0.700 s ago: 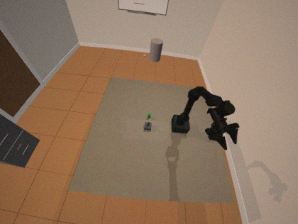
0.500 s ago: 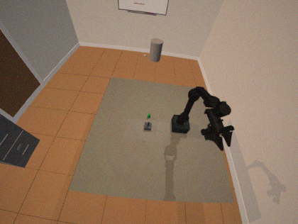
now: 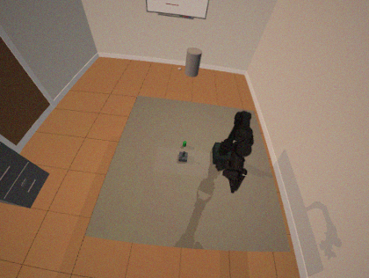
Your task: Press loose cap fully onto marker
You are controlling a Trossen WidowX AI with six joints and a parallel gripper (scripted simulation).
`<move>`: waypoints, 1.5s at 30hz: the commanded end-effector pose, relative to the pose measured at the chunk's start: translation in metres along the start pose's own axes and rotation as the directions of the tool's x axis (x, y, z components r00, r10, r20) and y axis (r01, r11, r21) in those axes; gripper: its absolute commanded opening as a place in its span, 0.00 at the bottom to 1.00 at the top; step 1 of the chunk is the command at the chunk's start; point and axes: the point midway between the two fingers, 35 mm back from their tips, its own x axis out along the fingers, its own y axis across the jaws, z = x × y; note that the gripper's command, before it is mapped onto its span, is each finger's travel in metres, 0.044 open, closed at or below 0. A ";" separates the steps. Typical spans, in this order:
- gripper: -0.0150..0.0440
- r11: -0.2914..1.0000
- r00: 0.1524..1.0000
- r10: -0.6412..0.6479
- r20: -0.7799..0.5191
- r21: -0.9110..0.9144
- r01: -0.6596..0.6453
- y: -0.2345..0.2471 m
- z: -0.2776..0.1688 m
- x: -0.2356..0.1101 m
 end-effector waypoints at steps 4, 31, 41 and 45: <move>0.67 0.965 0.970 -0.007 0.245 -0.254 0.071 0.009 0.111 0.002; 0.67 0.378 0.684 -0.276 0.675 -0.578 0.723 -0.073 0.381 -0.107; 0.67 0.070 0.579 -0.437 0.689 -0.615 0.785 -0.140 0.433 -0.163; 0.67 -0.041 0.545 -0.501 0.672 -0.648 0.761 -0.171 0.447 -0.186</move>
